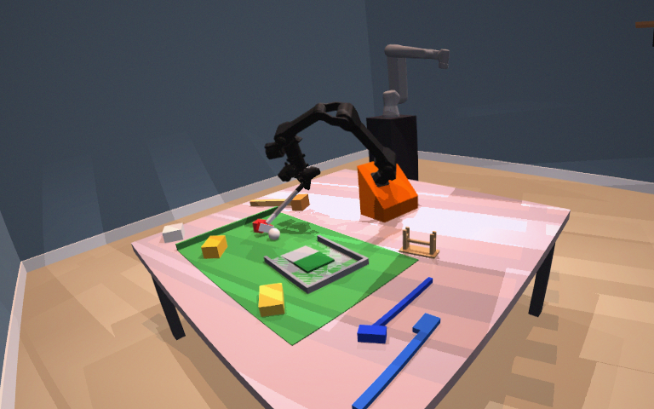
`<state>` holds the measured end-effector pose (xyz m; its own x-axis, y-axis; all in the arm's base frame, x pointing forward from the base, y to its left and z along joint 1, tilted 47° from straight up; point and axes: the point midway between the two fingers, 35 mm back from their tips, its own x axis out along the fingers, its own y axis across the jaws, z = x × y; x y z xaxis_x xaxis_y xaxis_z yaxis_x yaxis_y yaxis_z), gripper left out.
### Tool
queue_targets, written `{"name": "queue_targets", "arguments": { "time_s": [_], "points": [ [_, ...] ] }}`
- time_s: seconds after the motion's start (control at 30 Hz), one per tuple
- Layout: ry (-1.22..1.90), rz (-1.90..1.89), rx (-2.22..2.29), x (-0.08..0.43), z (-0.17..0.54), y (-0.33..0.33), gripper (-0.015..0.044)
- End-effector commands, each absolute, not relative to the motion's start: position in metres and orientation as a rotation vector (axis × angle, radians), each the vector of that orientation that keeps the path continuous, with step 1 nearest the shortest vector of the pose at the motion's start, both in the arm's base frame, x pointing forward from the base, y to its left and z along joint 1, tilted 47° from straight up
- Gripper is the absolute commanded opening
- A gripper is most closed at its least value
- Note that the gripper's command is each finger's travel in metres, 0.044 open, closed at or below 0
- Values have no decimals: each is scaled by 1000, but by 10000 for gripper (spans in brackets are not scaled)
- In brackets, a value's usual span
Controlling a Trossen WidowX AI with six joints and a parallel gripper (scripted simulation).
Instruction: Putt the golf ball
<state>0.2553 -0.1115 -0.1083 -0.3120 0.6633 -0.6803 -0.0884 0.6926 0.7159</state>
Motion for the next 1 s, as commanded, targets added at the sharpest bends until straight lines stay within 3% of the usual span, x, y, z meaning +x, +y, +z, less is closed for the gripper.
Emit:
{"name": "queue_targets", "arguments": {
  "time_s": [0.0,0.33,0.97],
  "points": [
    [1739,803,461,255,-106,-110,0],
    [1733,804,465,247,-28,-33,0],
    [1740,799,475,249,7,-70,0]
  ]
}}
